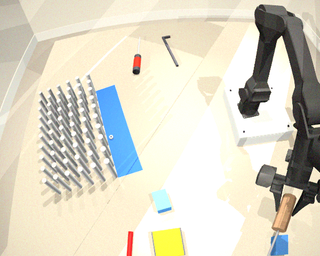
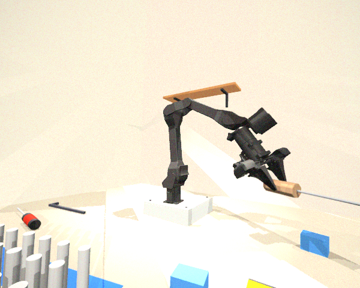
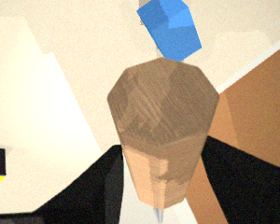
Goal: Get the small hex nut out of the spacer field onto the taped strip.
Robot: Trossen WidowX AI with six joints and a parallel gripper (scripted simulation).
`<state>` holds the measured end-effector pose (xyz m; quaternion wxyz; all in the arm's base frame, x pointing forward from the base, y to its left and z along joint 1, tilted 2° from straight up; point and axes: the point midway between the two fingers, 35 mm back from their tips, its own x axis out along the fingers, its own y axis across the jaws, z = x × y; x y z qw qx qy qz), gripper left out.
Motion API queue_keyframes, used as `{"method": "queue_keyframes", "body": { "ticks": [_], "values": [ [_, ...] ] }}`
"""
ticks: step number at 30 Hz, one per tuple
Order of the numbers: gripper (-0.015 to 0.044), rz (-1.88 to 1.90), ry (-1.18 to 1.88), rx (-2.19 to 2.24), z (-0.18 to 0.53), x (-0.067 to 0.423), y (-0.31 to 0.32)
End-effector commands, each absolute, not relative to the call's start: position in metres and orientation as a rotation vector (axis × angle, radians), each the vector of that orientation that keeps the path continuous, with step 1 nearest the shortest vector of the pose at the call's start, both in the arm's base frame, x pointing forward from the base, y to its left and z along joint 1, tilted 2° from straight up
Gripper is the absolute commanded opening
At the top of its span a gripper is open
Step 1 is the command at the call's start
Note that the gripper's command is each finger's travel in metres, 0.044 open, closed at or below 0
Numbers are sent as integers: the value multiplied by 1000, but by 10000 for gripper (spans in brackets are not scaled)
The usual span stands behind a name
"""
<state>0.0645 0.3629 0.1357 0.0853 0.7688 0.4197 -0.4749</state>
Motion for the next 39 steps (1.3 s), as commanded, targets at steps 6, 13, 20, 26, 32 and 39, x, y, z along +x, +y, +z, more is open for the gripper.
{"method": "queue_keyframes", "body": {
  "ticks": [6,13,20,26,32,39],
  "values": [
    [0,-1404,1256,2301,128,66,366],
    [0,-1403,1256,2301,121,66,368],
    [0,-1403,1256,2301,113,67,369],
    [0,-1403,1256,2301,107,67,370],
    [0,-1403,1256,2301,101,67,371],
    [0,-1403,1256,2301,93,67,371]
  ]
}}
